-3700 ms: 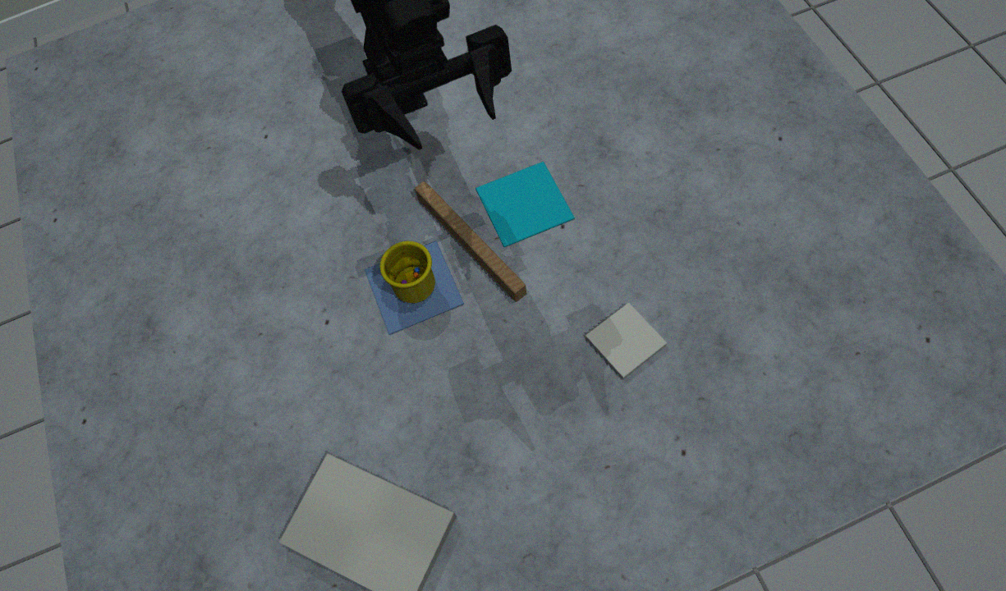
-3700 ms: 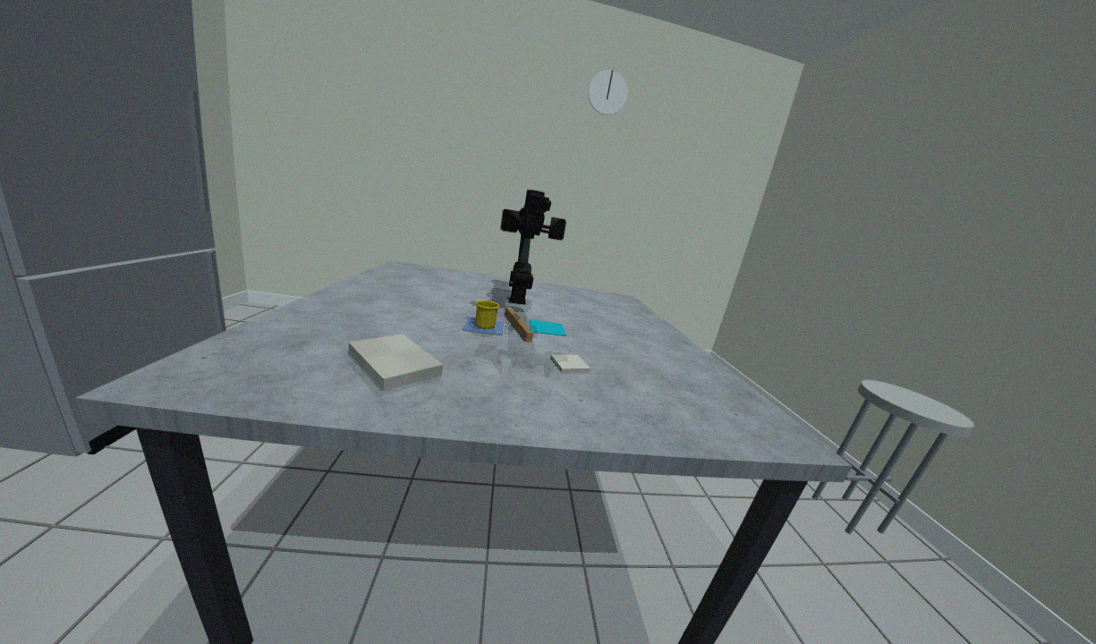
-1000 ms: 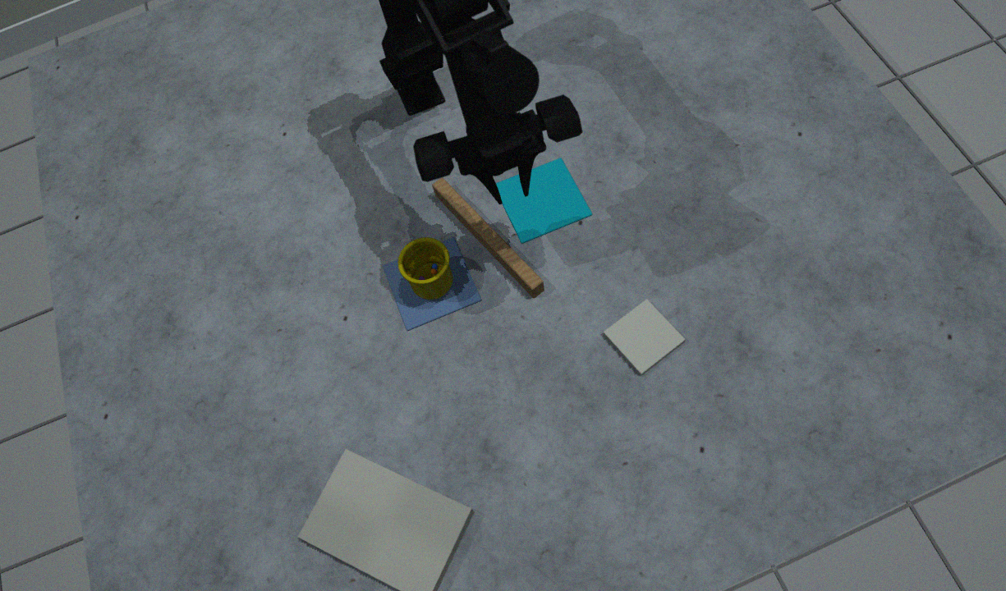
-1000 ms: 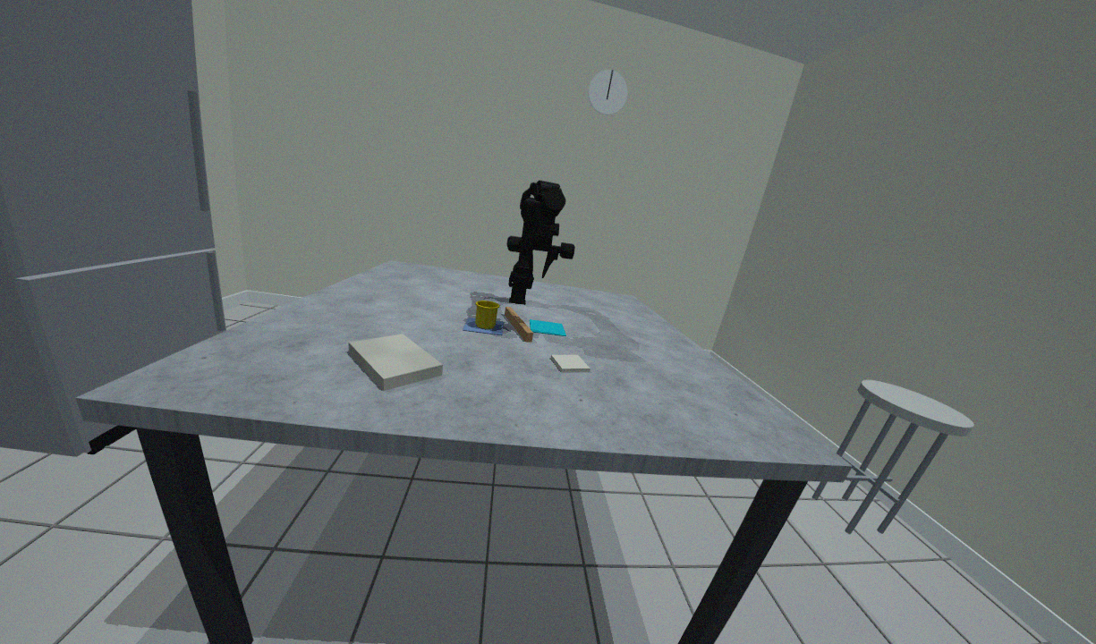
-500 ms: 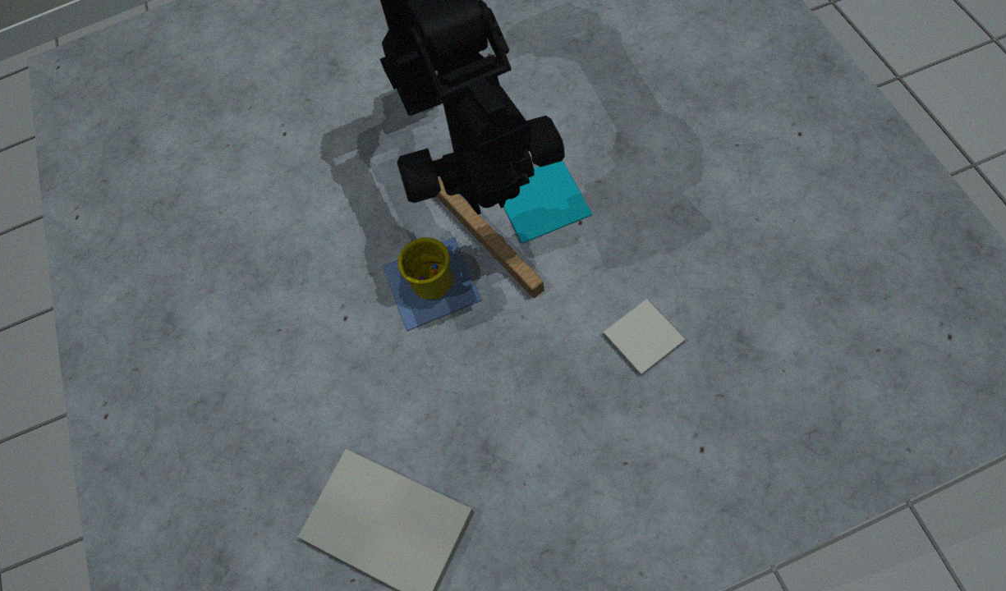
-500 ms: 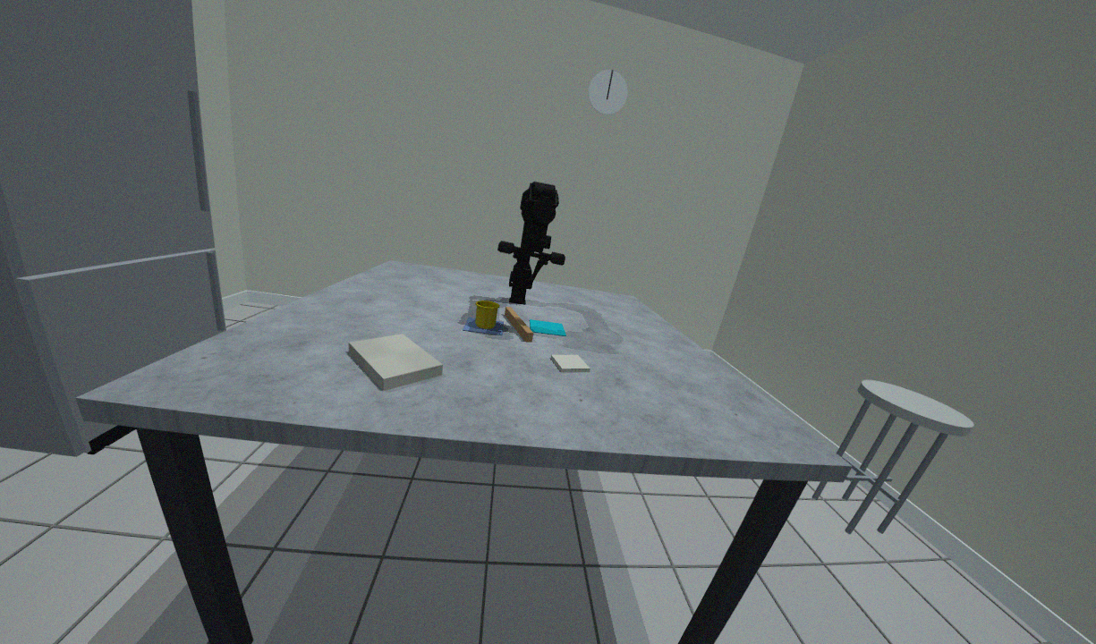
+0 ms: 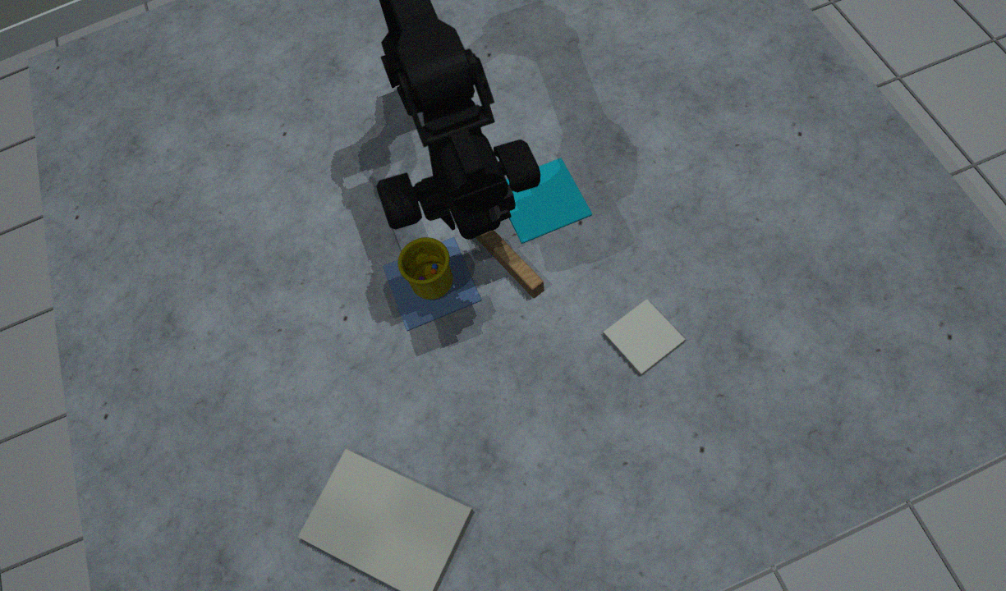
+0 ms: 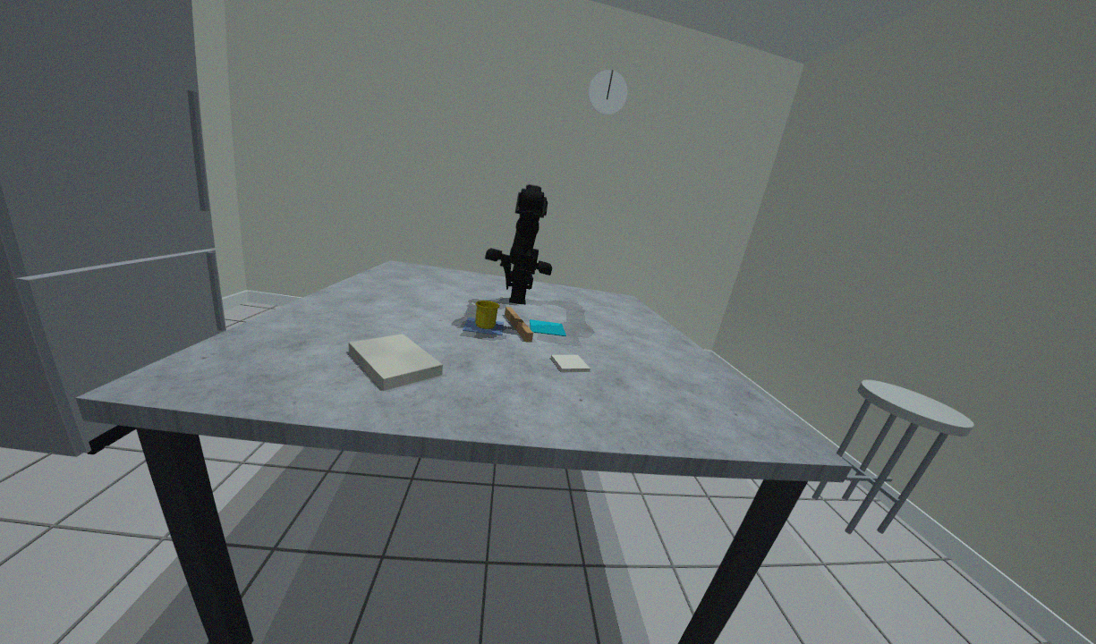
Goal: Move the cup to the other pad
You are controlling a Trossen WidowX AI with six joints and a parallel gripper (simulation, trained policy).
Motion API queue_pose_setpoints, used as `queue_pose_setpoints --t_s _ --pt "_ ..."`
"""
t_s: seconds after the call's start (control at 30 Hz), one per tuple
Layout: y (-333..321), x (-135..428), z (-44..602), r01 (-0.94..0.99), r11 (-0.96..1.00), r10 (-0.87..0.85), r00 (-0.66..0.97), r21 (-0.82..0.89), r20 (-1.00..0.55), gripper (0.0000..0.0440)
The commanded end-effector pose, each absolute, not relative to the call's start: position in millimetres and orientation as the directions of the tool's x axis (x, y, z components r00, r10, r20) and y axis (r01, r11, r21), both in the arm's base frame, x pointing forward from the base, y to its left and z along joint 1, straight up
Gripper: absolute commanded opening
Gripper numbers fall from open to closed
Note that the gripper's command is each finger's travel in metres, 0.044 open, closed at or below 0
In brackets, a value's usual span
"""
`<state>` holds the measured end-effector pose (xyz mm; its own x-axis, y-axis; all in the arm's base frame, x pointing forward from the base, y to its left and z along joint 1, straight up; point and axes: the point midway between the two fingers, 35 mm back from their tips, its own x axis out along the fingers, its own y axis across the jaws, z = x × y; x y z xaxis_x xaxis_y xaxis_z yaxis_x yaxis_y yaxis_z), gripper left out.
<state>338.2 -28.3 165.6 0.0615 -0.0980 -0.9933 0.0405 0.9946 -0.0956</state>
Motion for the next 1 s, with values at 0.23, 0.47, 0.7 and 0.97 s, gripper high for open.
queue_pose_setpoints --t_s 0.23,0.47,0.7,0.97 --pt "-50 335 136 0.008 0.994 -0.111 -0.007 -0.111 -0.994 0.0147" --pt "-61 333 114 -0.02 0.994 -0.11 -0.041 -0.109 -0.993 0.0159" --pt "-68 331 89 -0.063 0.993 -0.103 -0.071 -0.099 -0.992 0.0168" --pt "-70 328 63 -0.152 0.986 -0.084 -0.094 -0.069 -0.992 0.0148"
